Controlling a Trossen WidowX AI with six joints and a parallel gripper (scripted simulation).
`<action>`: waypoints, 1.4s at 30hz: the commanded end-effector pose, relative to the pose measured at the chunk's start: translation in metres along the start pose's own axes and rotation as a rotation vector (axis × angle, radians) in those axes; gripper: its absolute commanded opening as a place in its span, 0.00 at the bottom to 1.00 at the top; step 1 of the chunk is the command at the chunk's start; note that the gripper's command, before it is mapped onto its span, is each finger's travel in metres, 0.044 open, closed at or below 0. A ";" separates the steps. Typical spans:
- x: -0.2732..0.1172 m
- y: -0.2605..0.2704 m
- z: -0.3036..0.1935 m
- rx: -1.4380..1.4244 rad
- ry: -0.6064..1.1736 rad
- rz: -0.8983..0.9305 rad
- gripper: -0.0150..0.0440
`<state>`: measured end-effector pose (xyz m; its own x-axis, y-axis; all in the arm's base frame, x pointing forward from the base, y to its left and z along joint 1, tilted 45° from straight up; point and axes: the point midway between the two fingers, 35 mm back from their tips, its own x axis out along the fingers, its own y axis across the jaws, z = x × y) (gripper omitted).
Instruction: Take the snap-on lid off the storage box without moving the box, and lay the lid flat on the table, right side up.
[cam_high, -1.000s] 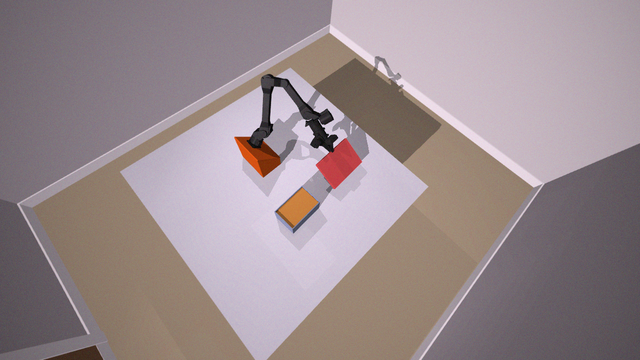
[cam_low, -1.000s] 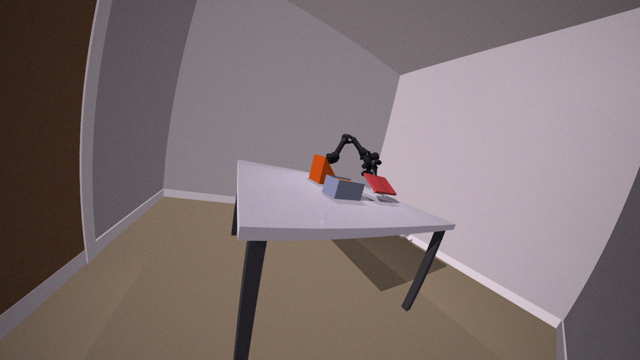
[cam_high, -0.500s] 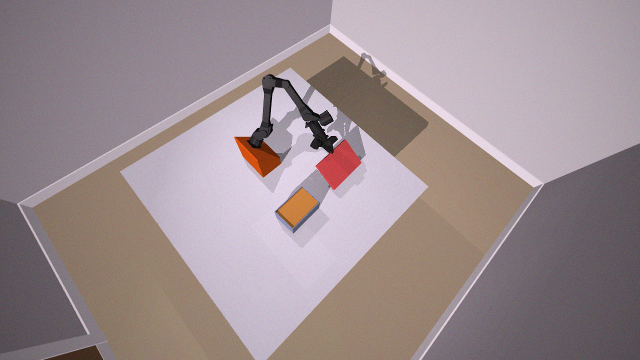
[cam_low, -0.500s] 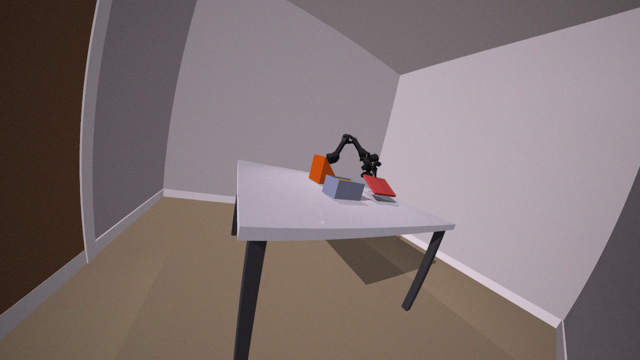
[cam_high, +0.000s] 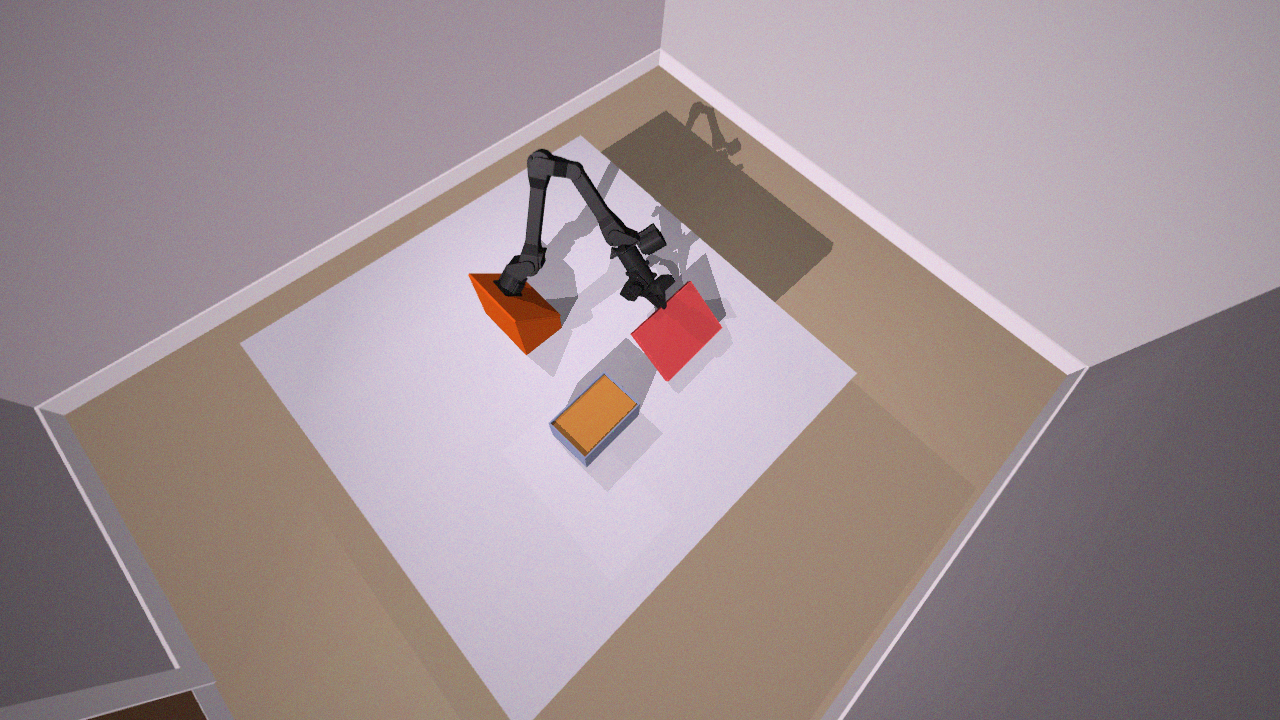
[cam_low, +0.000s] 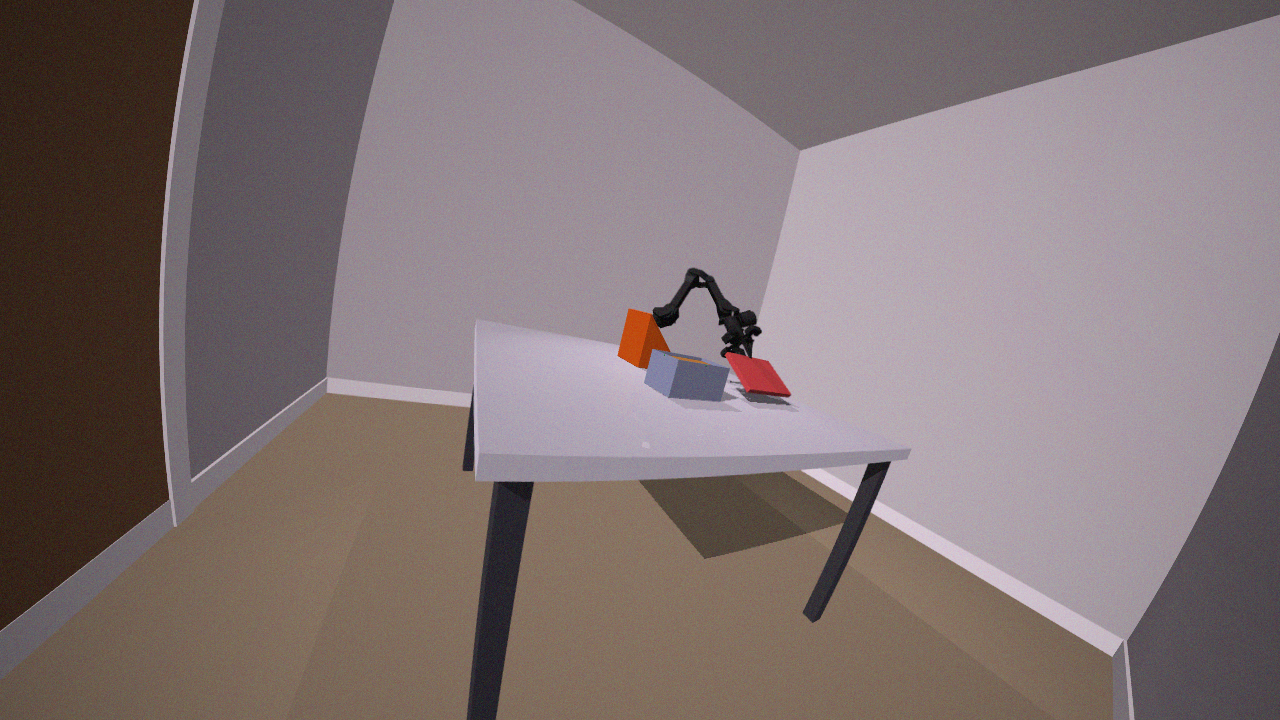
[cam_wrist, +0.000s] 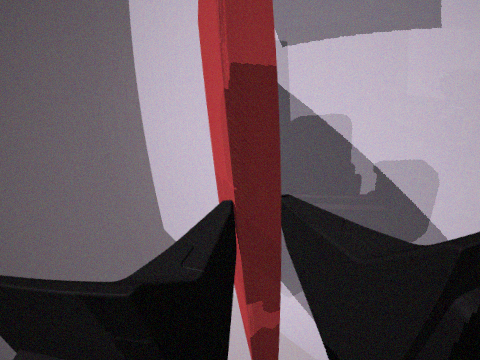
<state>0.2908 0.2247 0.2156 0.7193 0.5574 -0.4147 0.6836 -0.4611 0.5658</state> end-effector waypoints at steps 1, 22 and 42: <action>0.002 -0.001 0.001 0.006 -0.004 0.011 0.25; 0.013 -0.013 0.001 0.006 -0.003 0.011 0.25; 0.023 -0.025 0.001 0.007 -0.003 0.011 0.25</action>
<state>0.2888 0.2485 0.1914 0.7186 0.5575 -0.4157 0.6845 -0.4615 0.5644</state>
